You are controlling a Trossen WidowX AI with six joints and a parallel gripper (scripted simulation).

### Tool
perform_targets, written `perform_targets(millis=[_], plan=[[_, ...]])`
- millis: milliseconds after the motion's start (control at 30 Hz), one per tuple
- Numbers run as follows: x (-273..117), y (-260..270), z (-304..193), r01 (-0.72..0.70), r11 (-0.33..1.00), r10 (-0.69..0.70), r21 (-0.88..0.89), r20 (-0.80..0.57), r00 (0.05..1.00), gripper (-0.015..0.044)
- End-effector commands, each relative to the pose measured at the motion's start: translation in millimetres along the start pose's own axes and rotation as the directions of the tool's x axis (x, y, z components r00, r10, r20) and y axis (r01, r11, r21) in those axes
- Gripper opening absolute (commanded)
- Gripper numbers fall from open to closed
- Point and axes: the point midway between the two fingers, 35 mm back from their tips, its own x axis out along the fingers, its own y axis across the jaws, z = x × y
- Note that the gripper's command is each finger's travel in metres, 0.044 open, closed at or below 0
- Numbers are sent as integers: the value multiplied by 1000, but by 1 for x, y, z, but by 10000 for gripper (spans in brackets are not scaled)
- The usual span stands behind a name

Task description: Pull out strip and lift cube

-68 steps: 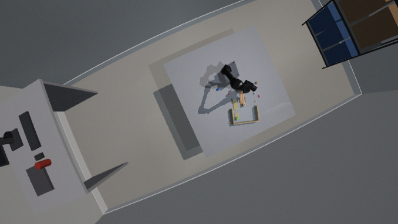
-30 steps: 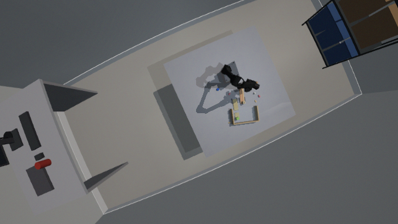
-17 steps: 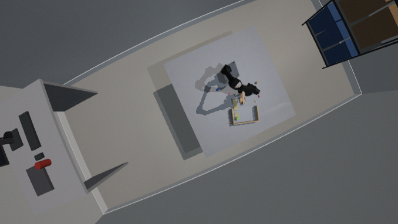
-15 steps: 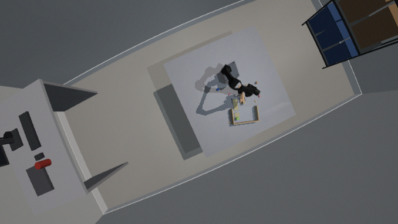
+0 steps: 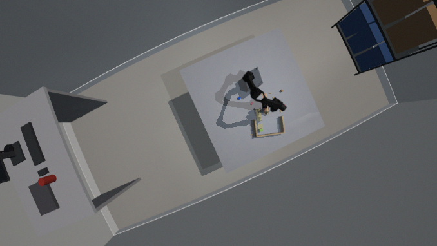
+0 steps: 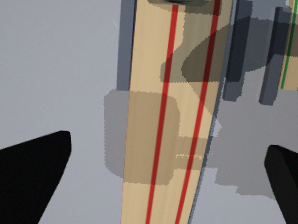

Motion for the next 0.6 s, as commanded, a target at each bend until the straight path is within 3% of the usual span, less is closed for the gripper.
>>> perform_targets(millis=[0, 567], plan=[[-1, 0, 15, 4, 1000, -4, -2, 1, 1000, 440], [-8, -1, 79, 4, 1000, -4, 0, 3, 1000, 440]])
